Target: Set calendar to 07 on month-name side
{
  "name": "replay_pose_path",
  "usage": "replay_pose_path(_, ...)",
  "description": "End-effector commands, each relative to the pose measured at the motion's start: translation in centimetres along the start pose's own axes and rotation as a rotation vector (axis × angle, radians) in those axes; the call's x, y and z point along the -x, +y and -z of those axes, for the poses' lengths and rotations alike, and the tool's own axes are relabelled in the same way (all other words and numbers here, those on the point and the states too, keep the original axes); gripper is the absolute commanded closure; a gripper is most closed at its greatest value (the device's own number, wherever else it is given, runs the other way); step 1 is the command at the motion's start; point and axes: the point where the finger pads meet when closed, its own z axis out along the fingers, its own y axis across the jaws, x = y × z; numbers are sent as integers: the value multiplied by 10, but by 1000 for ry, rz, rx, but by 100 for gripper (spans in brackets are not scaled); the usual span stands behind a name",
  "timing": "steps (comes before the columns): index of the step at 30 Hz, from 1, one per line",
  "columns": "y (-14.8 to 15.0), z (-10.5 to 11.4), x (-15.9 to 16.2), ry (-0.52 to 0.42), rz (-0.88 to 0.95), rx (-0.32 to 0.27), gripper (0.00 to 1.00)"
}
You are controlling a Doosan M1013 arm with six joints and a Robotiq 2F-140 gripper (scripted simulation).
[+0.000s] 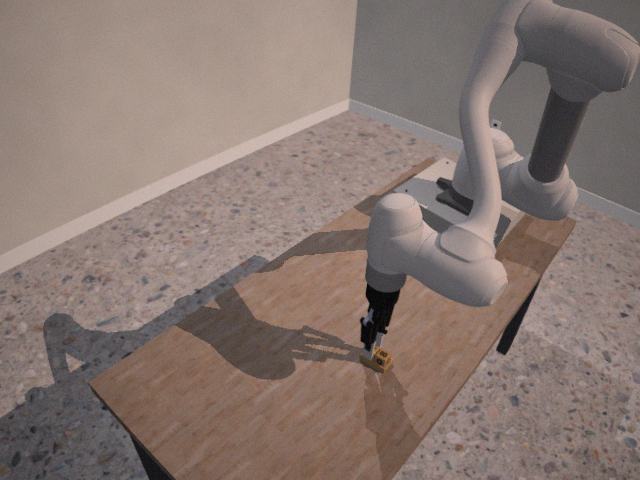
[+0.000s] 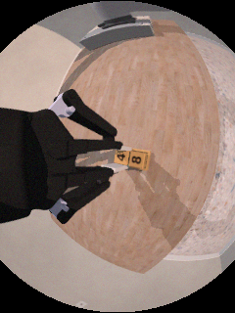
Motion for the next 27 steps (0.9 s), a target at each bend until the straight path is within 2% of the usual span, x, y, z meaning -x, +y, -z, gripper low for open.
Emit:
replay_pose_path(1, 0, 1, 0, 0, 0, 0, 76)
replay_pose_path(5, 0, 14, 0, 0, 0, 0, 76)
replay_pose_path(12, 0, 63, 0, 0, 0, 0, 76)
replay_pose_path(14, 0, 63, 0, 0, 0, 0, 76)
replay_pose_path(19, 0, 93, 0, 0, 0, 0, 76)
replay_pose_path(27, 0, 100, 0, 0, 0, 0, 76)
